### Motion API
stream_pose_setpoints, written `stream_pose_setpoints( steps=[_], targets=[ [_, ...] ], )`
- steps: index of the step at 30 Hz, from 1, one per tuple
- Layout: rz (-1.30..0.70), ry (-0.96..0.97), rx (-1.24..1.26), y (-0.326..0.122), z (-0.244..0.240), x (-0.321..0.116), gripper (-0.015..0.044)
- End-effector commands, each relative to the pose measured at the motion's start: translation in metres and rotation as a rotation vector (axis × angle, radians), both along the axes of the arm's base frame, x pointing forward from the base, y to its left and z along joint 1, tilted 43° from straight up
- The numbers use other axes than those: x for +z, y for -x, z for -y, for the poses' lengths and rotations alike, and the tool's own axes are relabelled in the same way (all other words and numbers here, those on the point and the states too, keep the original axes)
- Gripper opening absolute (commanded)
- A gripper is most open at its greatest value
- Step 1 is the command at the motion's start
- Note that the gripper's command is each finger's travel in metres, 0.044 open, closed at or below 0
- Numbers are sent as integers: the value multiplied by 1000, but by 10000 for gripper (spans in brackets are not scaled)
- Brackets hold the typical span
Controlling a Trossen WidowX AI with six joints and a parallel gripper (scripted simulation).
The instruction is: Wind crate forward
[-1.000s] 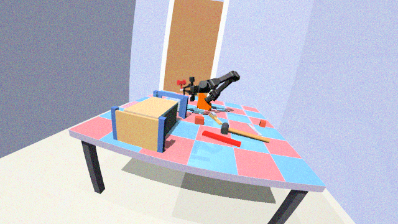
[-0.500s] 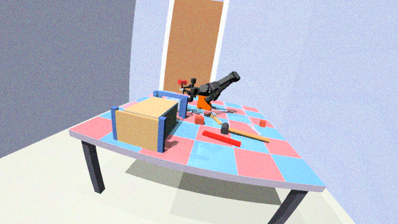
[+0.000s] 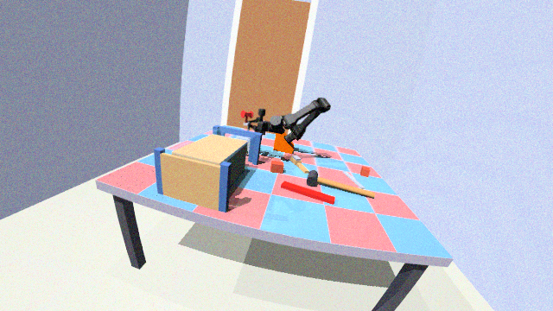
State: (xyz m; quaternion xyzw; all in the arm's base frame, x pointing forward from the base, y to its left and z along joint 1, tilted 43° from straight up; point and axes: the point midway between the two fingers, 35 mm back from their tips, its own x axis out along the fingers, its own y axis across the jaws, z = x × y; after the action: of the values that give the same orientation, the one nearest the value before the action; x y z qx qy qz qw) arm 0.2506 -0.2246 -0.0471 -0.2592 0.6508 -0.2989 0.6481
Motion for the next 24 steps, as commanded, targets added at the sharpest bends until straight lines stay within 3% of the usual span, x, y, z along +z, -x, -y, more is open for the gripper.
stream_pose_setpoints(
  steps=[1,24],
  targets=[
    [-2,8,-2,8,11,-11,0],
    [-41,21,24,7,-2,-34,0]
  ],
)
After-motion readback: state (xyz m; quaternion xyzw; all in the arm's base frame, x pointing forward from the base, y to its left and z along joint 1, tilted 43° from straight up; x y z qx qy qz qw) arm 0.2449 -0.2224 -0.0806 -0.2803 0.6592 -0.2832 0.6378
